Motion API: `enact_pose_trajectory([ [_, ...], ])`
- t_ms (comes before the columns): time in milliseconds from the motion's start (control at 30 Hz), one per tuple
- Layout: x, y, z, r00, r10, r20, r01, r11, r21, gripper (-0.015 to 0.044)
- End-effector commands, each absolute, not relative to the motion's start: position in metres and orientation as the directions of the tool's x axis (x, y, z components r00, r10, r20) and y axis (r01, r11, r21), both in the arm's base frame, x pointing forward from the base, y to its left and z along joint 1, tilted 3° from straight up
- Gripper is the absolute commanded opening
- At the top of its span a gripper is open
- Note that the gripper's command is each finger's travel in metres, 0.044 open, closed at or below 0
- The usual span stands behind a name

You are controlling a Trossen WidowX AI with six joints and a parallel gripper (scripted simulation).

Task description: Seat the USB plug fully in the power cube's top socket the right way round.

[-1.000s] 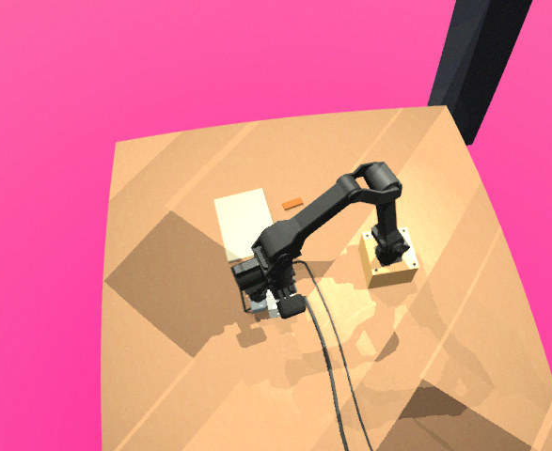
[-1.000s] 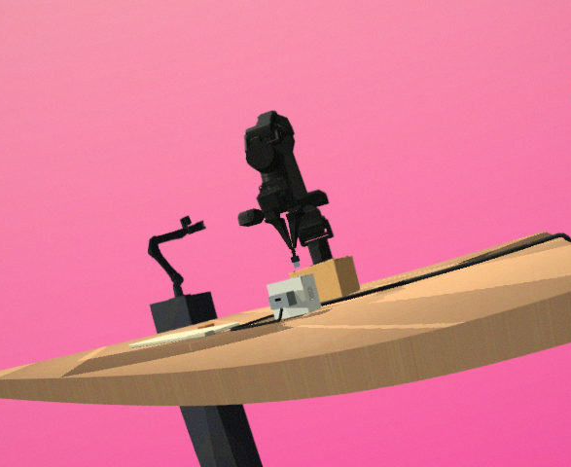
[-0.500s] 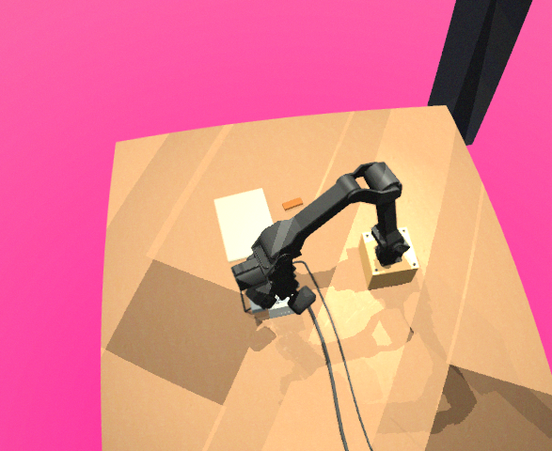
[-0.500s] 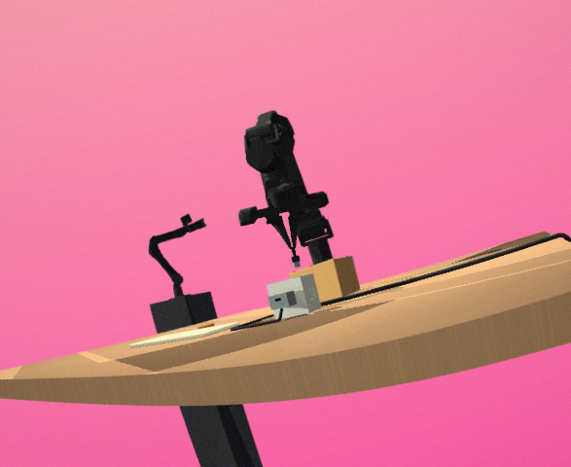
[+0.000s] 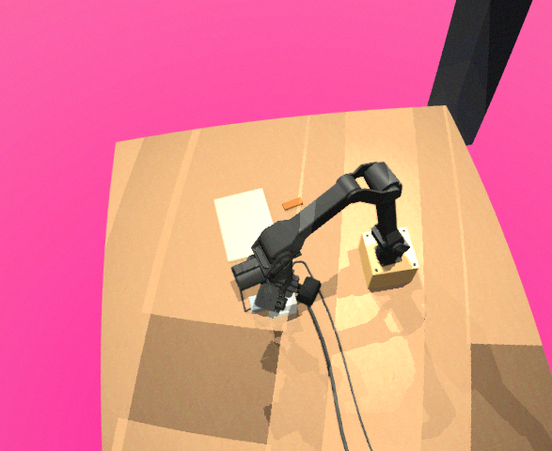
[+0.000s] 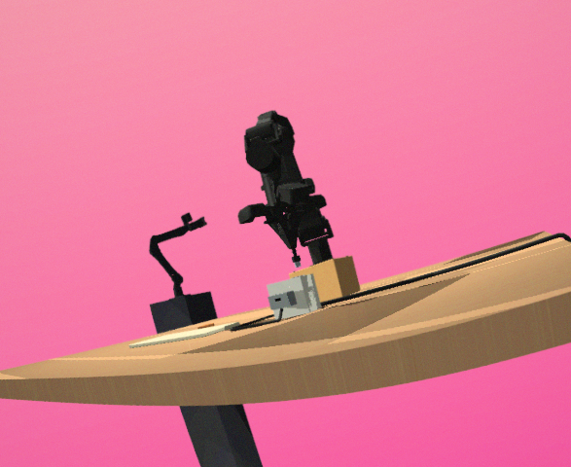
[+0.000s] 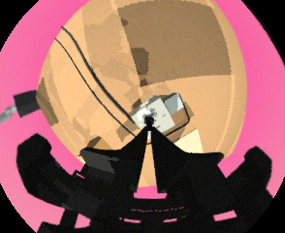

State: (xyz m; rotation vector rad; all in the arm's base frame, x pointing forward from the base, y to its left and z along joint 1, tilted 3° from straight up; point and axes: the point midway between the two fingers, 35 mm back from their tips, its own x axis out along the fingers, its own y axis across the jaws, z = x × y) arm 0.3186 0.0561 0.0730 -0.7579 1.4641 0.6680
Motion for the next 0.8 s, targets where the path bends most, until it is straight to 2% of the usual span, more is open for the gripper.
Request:
enact_pose_trajectory([
  [0,0.3187,0.0562,0.0728,0.013,-0.055,-0.998,-0.862,0.505,-0.039,0.0000],
  [400,0.3187,0.0562,0.0728,0.013,-0.055,-0.998,-0.976,0.214,-0.024,0.0000],
  [767,0.3187,0.0562,0.0727,0.013,-0.056,-0.998,-0.999,-0.054,-0.010,0.0000],
])
